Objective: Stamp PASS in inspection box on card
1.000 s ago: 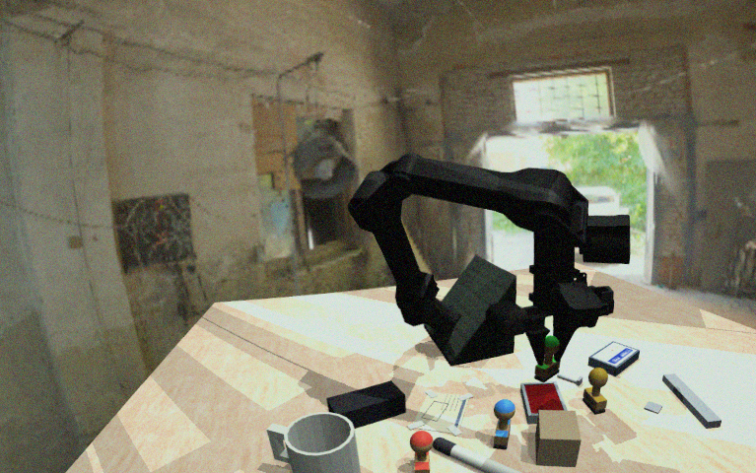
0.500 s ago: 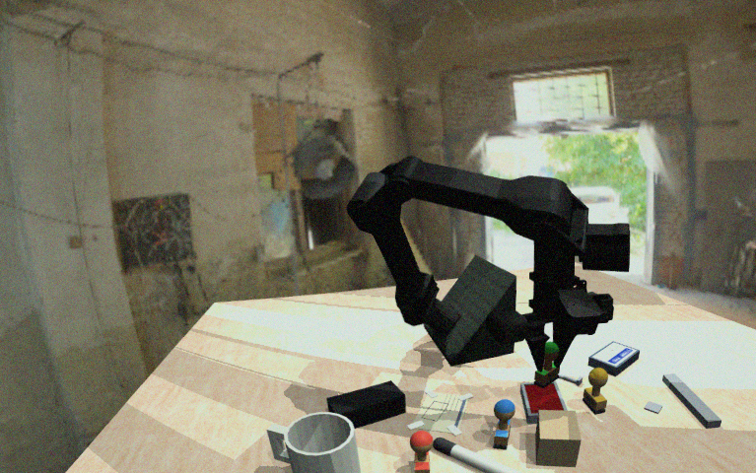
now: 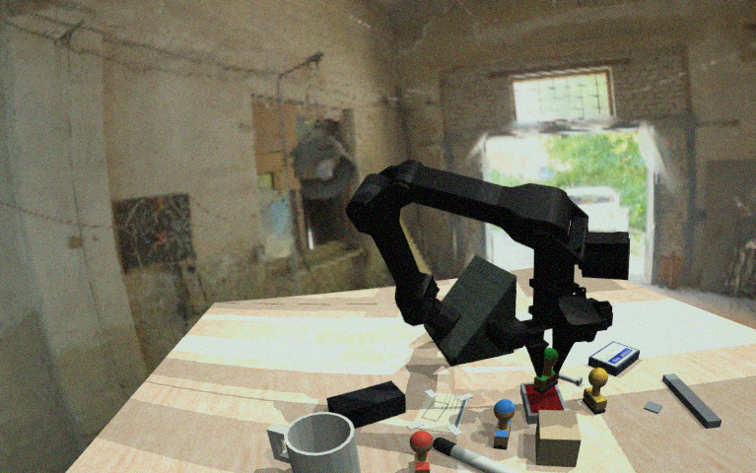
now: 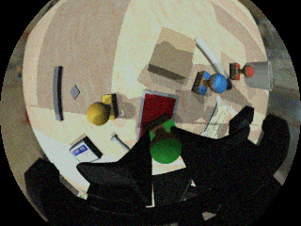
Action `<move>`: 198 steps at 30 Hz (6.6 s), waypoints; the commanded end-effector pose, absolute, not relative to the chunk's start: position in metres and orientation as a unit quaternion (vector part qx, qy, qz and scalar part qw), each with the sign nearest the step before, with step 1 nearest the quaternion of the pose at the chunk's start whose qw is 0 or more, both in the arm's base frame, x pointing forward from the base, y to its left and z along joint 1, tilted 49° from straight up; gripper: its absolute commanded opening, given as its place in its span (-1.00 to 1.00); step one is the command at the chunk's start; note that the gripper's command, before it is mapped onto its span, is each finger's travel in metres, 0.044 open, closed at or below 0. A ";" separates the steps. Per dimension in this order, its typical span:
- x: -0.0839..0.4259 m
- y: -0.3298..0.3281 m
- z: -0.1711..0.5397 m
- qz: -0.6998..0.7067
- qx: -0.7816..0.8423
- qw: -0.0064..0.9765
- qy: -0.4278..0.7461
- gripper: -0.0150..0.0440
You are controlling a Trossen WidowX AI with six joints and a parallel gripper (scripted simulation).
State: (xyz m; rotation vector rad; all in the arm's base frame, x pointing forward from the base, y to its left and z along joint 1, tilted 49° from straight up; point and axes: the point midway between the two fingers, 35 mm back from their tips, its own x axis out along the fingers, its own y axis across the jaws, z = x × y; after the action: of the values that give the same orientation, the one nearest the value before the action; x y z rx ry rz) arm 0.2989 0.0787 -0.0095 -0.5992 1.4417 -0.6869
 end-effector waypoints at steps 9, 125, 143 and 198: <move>0.299 0.072 -0.014 -0.302 -0.267 0.658 0.636 -0.49; 0.298 0.058 -0.026 -0.305 -0.266 0.658 0.635 -0.49; 0.298 0.065 -0.020 -0.305 -0.266 0.658 0.635 -0.49; 0.277 0.043 0.087 -0.209 -0.358 0.611 0.674 -0.49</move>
State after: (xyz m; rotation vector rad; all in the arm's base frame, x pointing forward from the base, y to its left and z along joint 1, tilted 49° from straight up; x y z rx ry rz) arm 0.2822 0.0520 0.0762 -0.7904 1.5426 -0.5139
